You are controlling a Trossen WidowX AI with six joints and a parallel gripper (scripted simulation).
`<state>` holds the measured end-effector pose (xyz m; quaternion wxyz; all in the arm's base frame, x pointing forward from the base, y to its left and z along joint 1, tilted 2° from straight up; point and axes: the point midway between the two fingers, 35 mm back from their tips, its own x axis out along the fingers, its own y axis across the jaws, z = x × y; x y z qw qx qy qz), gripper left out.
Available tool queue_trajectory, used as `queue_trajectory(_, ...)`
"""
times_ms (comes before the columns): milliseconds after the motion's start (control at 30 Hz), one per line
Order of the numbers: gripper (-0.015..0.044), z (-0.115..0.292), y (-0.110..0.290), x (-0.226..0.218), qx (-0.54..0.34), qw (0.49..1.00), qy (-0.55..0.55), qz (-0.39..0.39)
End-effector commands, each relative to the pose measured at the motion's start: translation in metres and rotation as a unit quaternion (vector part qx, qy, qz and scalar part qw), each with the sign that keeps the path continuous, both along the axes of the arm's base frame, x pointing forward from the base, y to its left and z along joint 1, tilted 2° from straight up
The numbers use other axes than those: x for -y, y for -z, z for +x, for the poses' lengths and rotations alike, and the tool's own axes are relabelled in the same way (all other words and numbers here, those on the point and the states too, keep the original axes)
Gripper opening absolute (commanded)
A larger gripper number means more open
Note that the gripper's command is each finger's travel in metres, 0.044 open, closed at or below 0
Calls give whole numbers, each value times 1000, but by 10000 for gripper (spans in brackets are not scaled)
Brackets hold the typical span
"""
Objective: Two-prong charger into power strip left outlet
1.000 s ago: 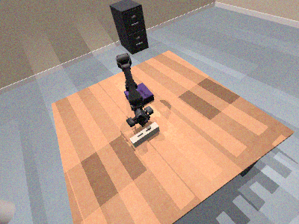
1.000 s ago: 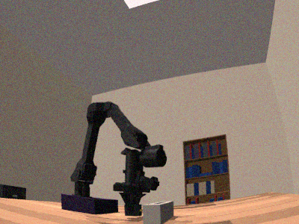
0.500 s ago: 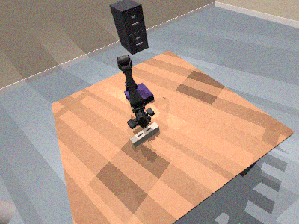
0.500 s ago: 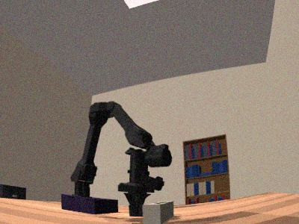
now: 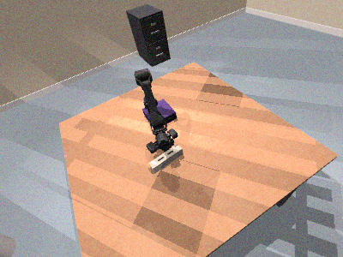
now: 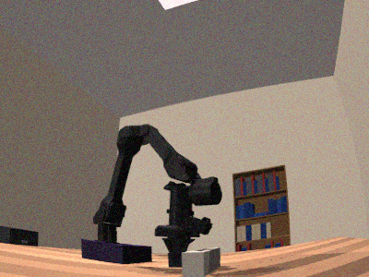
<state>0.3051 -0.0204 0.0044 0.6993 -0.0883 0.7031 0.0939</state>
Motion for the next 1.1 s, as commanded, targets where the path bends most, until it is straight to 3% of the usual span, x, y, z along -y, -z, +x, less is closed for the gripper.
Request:
queue_trajectory(0, 0, 0, 0, 0, -1, 1000, 2, -2)
queue_trajectory(1067, 0, 8, -1, -1, -1, 1000, 2, -2)
